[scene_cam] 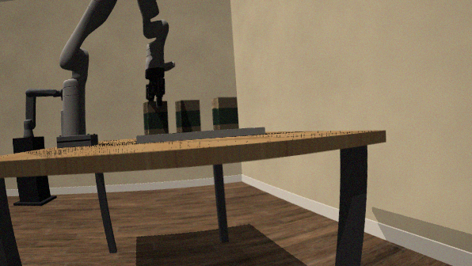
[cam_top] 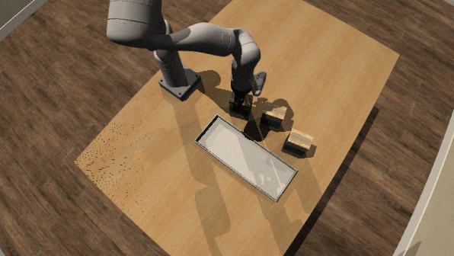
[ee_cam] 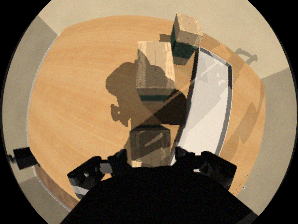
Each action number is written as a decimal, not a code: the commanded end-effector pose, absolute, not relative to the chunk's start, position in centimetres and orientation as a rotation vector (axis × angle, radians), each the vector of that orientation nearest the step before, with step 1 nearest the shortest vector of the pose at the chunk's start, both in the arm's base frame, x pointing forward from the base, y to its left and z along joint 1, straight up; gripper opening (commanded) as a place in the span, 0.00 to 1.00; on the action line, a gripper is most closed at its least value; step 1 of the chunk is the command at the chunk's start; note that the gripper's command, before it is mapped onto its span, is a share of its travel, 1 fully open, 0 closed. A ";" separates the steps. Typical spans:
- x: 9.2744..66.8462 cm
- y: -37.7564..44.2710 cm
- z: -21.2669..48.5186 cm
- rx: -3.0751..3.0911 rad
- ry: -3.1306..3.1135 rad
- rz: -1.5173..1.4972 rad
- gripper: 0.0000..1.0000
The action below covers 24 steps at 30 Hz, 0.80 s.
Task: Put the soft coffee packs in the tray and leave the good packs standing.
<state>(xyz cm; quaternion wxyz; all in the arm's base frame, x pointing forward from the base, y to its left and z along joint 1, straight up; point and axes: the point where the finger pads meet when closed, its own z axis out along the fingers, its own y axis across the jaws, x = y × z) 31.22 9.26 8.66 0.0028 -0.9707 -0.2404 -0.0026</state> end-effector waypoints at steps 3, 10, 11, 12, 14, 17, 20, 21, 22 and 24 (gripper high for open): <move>31.3 9.3 8.6 -3.045 -0.754 -0.013 0.85; 31.3 9.3 8.6 -3.045 -0.754 -0.013 0.85; 31.3 9.3 8.6 -3.045 -0.754 -0.013 0.85; 31.3 9.3 8.6 -3.045 -0.754 -0.013 0.27; 31.3 9.3 8.6 -3.045 -0.754 -0.013 0.27; 31.3 9.3 8.6 -3.045 -0.754 -0.013 0.27; 31.3 9.3 8.6 -3.045 -0.754 -0.013 0.27; 31.3 9.3 8.6 -3.045 -0.754 -0.013 0.27; 31.3 9.3 8.6 -3.045 -0.754 -0.013 0.27; 31.3 9.3 8.6 -3.045 -0.754 -0.013 0.27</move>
